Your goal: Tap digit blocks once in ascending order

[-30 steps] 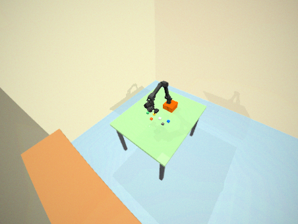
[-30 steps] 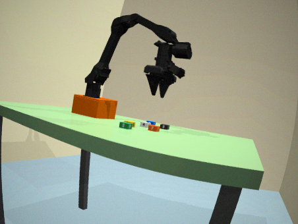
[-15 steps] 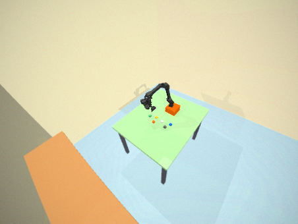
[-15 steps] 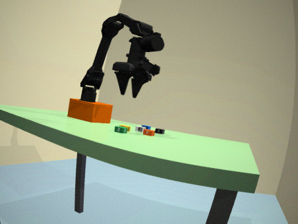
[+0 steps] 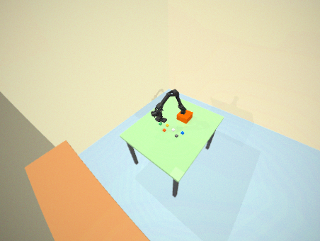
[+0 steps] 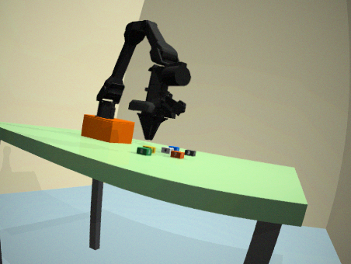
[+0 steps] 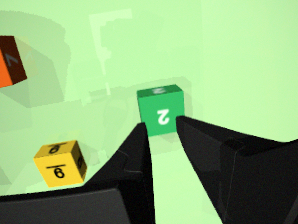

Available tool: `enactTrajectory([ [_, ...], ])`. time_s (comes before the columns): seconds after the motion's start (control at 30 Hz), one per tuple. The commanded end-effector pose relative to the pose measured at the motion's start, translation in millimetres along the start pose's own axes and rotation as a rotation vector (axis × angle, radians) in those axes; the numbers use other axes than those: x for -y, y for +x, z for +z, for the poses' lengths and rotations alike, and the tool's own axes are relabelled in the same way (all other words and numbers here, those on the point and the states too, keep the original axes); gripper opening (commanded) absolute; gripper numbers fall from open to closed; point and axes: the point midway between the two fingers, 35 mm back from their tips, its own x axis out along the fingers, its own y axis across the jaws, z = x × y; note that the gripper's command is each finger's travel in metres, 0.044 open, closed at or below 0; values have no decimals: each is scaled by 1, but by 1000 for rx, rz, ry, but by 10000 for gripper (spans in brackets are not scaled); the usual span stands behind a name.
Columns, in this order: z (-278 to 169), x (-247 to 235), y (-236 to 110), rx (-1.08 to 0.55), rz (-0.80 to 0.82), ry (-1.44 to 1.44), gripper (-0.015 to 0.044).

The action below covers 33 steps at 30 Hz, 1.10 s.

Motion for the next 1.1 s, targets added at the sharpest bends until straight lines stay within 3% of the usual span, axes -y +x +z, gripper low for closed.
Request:
enactTrajectory([
  [0.0,2,0,-1,11,0,-4,20],
  [0.87,2,0,28,11,0,-4,20],
  [1.0,2,0,29,11,0,-4,20],
  [1.07,2,1,12,11,-2,-2,20],
])
